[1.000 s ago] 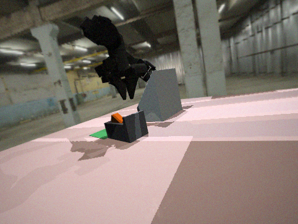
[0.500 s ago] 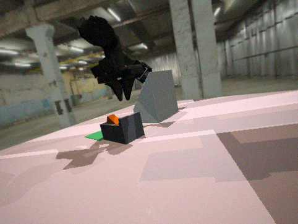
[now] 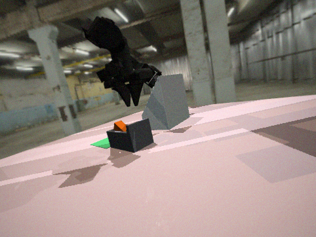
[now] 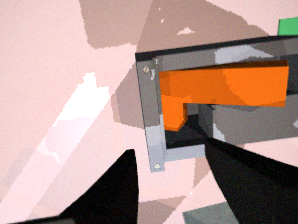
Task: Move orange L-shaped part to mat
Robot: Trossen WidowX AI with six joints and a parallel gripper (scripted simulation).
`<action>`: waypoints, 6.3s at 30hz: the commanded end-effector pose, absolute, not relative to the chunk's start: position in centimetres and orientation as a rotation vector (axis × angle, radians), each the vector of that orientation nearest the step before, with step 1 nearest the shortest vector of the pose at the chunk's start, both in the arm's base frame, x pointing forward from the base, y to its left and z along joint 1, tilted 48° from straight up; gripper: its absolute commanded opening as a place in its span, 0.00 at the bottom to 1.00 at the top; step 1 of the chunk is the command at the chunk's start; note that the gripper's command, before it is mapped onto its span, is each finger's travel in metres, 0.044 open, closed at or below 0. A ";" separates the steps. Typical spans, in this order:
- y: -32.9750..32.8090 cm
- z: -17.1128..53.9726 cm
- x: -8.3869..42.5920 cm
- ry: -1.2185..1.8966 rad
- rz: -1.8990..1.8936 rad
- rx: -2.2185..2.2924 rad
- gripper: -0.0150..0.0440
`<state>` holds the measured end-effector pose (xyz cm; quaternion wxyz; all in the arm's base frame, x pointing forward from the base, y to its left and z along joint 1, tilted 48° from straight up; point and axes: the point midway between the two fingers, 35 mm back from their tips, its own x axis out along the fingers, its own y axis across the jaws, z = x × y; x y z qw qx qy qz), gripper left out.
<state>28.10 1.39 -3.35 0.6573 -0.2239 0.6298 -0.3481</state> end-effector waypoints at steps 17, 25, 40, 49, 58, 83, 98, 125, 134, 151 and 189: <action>1.4 -3.4 28.1 1.427 -0.788 -0.508 0.56; 1.4 -3.4 28.1 1.427 -0.788 -0.508 0.56; -1.3 -6.0 28.2 1.425 -0.785 -0.501 0.56; -3.9 -8.2 27.9 1.422 -0.789 -0.499 0.56; -4.5 -8.8 28.0 1.422 -0.789 -0.499 0.56; -6.6 -10.6 27.8 1.422 -0.790 -0.501 0.56; -6.2 -10.5 28.0 1.416 -0.782 -0.493 0.56; 1.7 -3.2 28.2 1.423 -0.786 -0.496 0.56; 1.4 -3.4 28.1 1.427 -0.788 -0.508 0.56; 1.4 -3.4 28.1 1.427 -0.788 -0.508 0.56; -3.5 2.4 28.0 1.826 0.524 -1.644 0.73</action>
